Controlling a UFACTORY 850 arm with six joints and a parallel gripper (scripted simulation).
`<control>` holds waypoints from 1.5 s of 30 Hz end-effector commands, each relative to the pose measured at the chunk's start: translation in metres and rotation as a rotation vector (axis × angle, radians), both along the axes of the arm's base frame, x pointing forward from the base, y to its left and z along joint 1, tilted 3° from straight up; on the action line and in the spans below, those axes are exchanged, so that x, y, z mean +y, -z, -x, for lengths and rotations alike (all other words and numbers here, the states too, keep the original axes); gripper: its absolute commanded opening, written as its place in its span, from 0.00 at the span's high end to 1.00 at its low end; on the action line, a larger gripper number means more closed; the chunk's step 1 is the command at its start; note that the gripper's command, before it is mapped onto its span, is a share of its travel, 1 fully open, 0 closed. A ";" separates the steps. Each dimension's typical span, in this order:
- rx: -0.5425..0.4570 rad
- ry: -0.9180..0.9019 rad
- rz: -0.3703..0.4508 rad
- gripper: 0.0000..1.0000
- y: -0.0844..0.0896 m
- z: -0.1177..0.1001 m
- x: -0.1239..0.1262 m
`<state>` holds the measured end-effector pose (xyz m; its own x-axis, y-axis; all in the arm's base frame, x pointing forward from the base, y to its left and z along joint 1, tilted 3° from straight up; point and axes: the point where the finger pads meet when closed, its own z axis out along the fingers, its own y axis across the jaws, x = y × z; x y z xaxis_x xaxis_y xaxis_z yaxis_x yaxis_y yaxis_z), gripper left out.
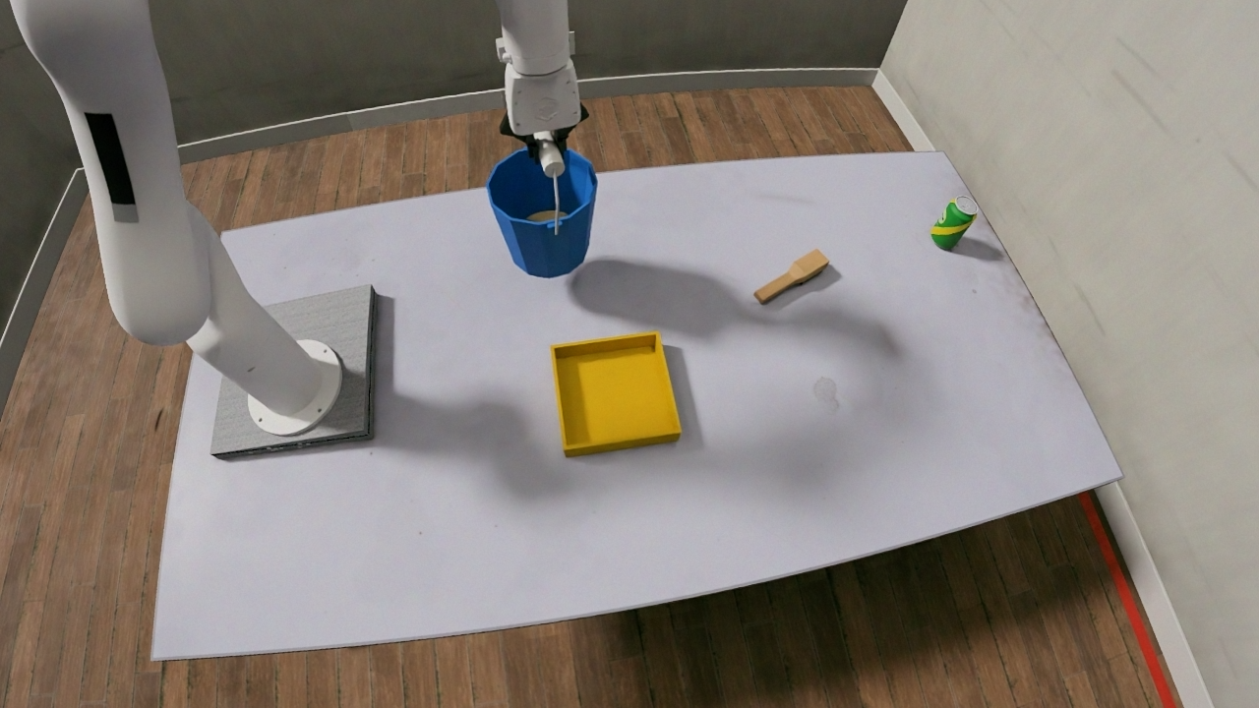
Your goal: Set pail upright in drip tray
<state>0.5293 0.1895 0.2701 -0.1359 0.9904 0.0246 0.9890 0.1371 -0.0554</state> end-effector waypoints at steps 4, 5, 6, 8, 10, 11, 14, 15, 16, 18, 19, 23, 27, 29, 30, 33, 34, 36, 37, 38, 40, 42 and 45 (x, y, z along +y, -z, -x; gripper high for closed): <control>-0.003 0.000 -0.001 1.00 -0.001 -0.001 -0.001; -0.003 0.000 -0.001 1.00 -0.001 -0.001 -0.002; -0.003 0.000 -0.001 1.00 -0.001 -0.002 -0.002; -0.003 0.000 -0.001 1.00 -0.001 -0.002 -0.003; -0.003 0.000 -0.001 1.00 -0.001 -0.002 -0.005; -0.003 0.000 -0.001 1.00 -0.001 -0.002 -0.005; -0.003 0.000 -0.001 1.00 -0.001 -0.003 -0.007; -0.003 0.000 -0.001 1.00 -0.001 -0.003 -0.008; -0.003 0.000 -0.001 1.00 -0.001 -0.003 -0.009; -0.003 0.000 -0.001 1.00 -0.001 -0.004 -0.010; -0.003 0.000 -0.001 1.00 -0.001 -0.004 -0.010; -0.003 0.000 -0.001 1.00 -0.001 -0.005 -0.014; -0.003 0.000 -0.001 1.00 -0.001 -0.006 -0.019; -0.003 0.000 -0.001 1.00 -0.001 -0.007 -0.022; -0.003 0.000 -0.001 1.00 -0.001 -0.007 -0.023; -0.003 0.000 -0.001 1.00 0.000 -0.009 -0.028; -0.003 0.000 -0.001 1.00 0.000 -0.009 -0.030; -0.003 0.000 -0.001 1.00 0.000 -0.009 -0.030; -0.003 0.000 -0.001 1.00 0.000 -0.010 -0.031; -0.003 0.000 -0.001 1.00 0.000 -0.010 -0.033; -0.003 0.000 -0.001 1.00 0.000 -0.011 -0.037; -0.003 0.000 -0.001 1.00 0.000 -0.012 -0.040; -0.003 0.000 -0.001 1.00 0.000 -0.014 -0.046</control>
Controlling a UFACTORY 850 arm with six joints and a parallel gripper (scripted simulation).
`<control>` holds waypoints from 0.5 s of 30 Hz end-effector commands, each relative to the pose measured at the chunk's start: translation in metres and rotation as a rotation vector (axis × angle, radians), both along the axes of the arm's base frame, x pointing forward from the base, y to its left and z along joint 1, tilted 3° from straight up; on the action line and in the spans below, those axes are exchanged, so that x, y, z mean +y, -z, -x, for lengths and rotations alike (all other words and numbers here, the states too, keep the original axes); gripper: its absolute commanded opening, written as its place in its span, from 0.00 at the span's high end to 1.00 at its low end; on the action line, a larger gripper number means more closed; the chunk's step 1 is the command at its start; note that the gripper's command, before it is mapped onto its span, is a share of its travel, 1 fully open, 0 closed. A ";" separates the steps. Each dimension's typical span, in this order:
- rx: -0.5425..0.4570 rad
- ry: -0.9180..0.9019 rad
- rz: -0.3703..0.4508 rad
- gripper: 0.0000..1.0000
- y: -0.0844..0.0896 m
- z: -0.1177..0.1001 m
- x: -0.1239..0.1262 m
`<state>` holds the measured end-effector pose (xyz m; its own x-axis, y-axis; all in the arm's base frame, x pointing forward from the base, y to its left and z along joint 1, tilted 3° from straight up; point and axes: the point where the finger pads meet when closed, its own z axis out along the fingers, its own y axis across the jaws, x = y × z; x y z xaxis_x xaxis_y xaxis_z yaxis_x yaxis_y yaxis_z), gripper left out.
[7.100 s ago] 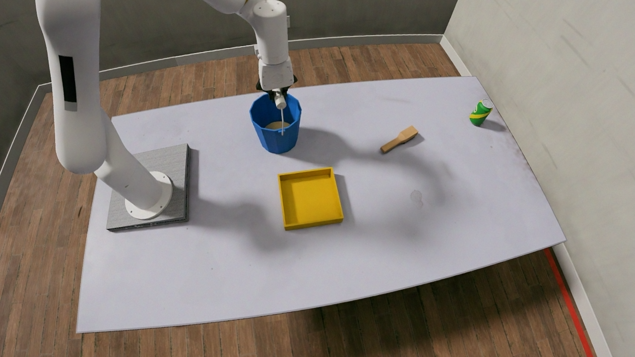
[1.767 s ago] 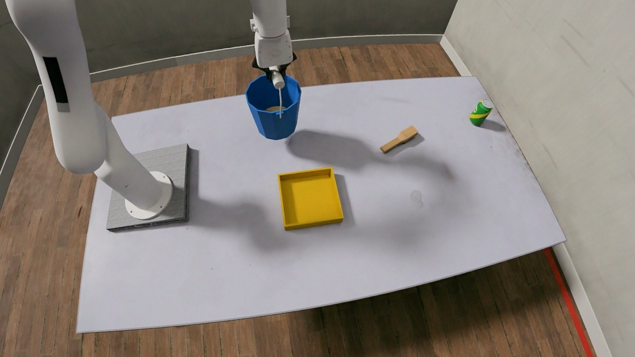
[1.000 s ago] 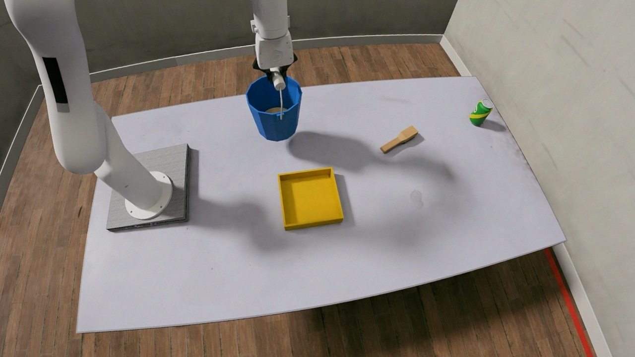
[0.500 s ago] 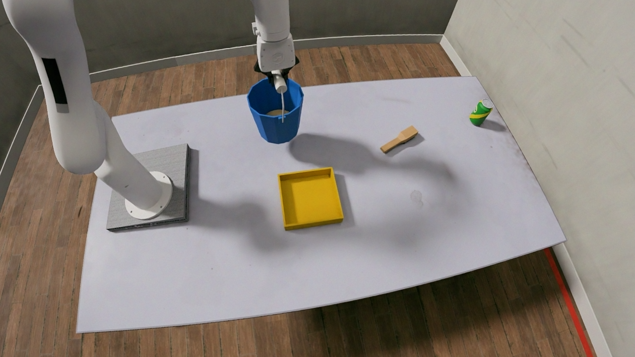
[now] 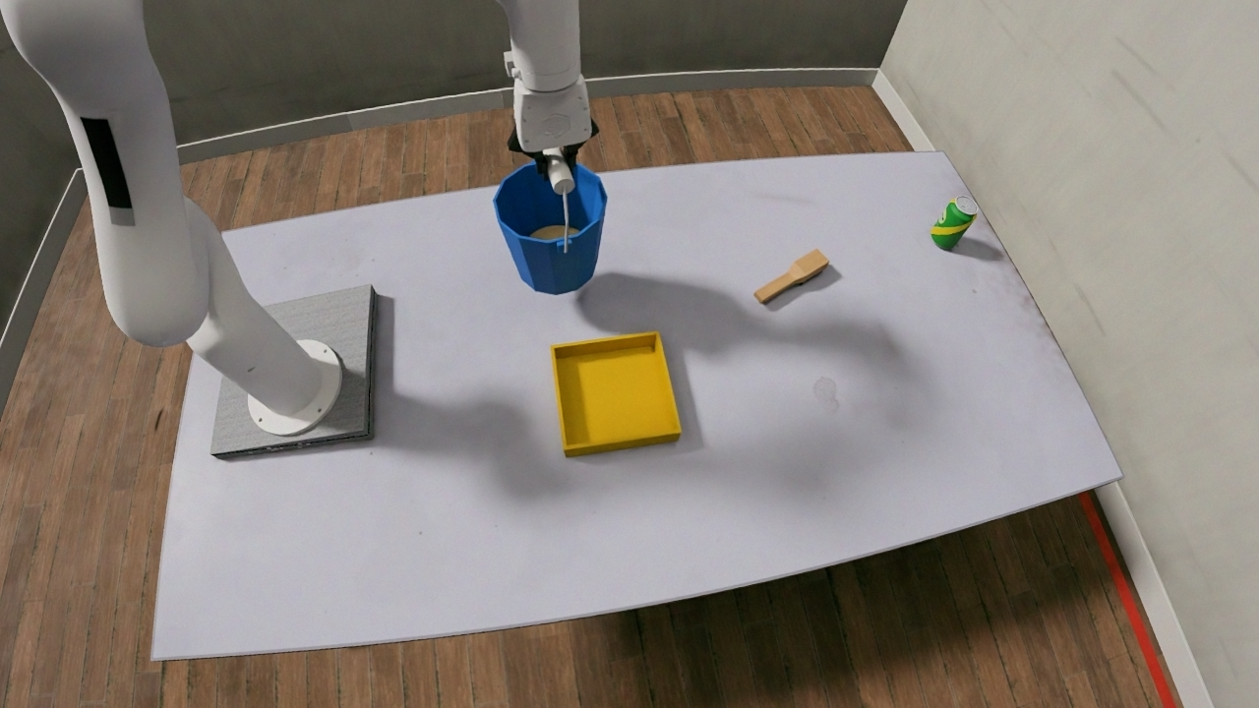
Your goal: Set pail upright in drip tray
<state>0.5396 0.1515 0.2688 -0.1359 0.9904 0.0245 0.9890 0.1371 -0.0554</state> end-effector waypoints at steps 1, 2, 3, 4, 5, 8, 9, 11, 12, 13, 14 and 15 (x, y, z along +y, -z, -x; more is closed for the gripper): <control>-0.003 0.000 -0.001 1.00 -0.001 -0.004 -0.010; -0.003 0.000 -0.001 1.00 -0.001 -0.004 -0.013; -0.003 0.000 -0.001 1.00 -0.001 -0.005 -0.015; -0.003 0.000 -0.001 1.00 -0.001 -0.006 -0.017; -0.003 0.000 -0.001 1.00 -0.001 -0.006 -0.019; -0.003 0.000 -0.001 1.00 -0.001 -0.007 -0.021; -0.003 0.000 -0.001 1.00 -0.001 -0.007 -0.024; -0.003 0.000 -0.001 1.00 0.000 -0.009 -0.028; -0.003 0.000 -0.001 1.00 0.000 -0.009 -0.031; -0.003 0.000 -0.001 1.00 0.000 -0.010 -0.033; -0.003 0.000 -0.001 1.00 0.000 -0.011 -0.036; -0.003 0.000 -0.001 1.00 0.000 -0.011 -0.038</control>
